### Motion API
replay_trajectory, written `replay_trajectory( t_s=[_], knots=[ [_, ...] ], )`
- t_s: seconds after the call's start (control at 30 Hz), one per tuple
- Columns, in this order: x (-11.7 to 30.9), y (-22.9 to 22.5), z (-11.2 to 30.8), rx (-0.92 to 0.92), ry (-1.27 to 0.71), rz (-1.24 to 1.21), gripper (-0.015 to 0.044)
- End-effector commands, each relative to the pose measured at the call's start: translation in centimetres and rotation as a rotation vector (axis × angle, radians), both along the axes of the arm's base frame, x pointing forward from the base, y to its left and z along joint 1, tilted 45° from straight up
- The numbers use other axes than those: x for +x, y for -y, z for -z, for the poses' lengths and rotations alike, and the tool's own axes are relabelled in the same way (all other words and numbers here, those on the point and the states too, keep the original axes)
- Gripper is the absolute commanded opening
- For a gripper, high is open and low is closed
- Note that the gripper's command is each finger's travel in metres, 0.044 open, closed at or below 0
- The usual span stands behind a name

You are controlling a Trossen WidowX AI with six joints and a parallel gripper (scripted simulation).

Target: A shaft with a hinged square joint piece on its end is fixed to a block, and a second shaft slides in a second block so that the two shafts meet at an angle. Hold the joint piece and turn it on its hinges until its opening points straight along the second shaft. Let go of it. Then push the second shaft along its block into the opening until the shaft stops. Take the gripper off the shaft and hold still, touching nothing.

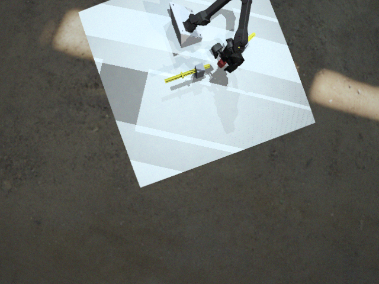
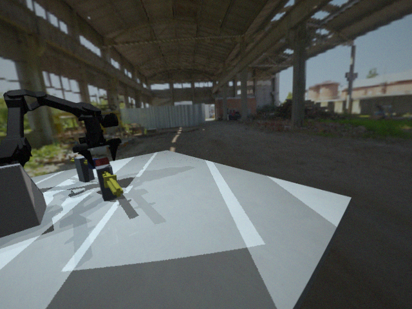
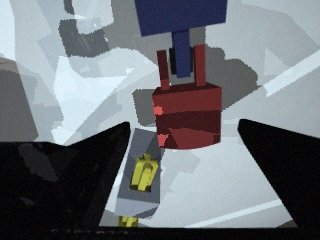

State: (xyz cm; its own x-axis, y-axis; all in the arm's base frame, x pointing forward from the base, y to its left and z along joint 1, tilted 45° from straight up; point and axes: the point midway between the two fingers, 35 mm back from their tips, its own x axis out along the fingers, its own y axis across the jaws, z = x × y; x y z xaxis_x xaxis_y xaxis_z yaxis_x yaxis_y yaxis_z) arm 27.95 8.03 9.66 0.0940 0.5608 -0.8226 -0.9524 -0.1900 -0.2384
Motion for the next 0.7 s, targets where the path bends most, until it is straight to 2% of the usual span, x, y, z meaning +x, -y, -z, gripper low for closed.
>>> replay_trajectory(
  t_s=[0.0,0.67],
  knots=[
    [0.3,0.9,-0.8,0.019,-0.076,0.109,0.044],
    [0.6,5.5,-4.7,0.113,-0.5,0.652,0.044]
  ],
)
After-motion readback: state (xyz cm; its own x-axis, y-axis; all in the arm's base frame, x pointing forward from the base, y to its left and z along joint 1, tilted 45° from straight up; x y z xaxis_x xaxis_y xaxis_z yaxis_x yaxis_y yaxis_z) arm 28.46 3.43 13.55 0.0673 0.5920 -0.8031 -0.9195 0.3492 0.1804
